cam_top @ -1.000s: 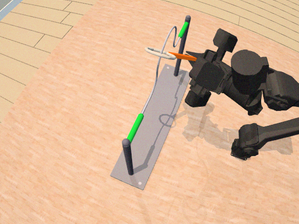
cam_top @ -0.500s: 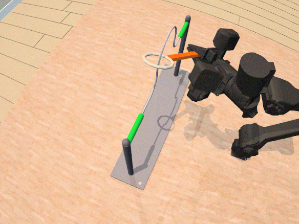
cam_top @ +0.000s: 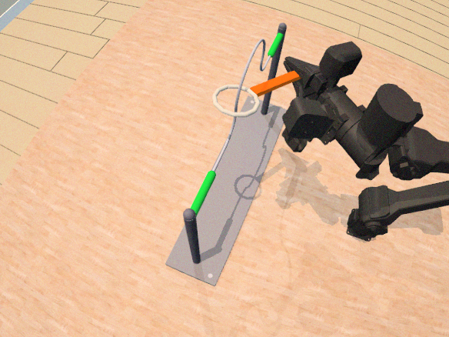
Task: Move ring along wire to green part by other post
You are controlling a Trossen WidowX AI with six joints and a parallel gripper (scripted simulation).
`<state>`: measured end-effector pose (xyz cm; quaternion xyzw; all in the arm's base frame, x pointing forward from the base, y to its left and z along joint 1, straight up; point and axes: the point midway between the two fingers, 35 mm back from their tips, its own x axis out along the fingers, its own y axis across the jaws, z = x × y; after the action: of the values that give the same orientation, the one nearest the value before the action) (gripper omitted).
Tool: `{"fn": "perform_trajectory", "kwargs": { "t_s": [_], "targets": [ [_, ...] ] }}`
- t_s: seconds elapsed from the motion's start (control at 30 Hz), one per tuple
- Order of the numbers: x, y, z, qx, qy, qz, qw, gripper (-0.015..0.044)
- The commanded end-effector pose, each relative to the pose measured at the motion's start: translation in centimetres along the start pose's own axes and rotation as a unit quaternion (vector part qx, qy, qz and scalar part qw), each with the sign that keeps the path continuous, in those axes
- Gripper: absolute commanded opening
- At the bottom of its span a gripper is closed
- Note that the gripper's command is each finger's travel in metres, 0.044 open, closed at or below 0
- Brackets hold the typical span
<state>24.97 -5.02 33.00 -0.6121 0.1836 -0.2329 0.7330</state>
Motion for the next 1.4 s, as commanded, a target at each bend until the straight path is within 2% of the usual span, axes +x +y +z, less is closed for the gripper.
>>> {"fn": "perform_trajectory", "kwargs": {
  "t_s": [0.0, 0.67, 1.37],
  "targets": [
    [0.0, -0.3, -0.1, -0.028, -0.003, -0.019, 0.999, -0.015],
    [0.1, 0.4, -0.4, -0.077, -0.009, -0.052, 0.996, -0.015],
    [-0.4, 6.1, -0.7, 0.064, 0.008, 0.041, 0.997, -0.015]
  ]
}}
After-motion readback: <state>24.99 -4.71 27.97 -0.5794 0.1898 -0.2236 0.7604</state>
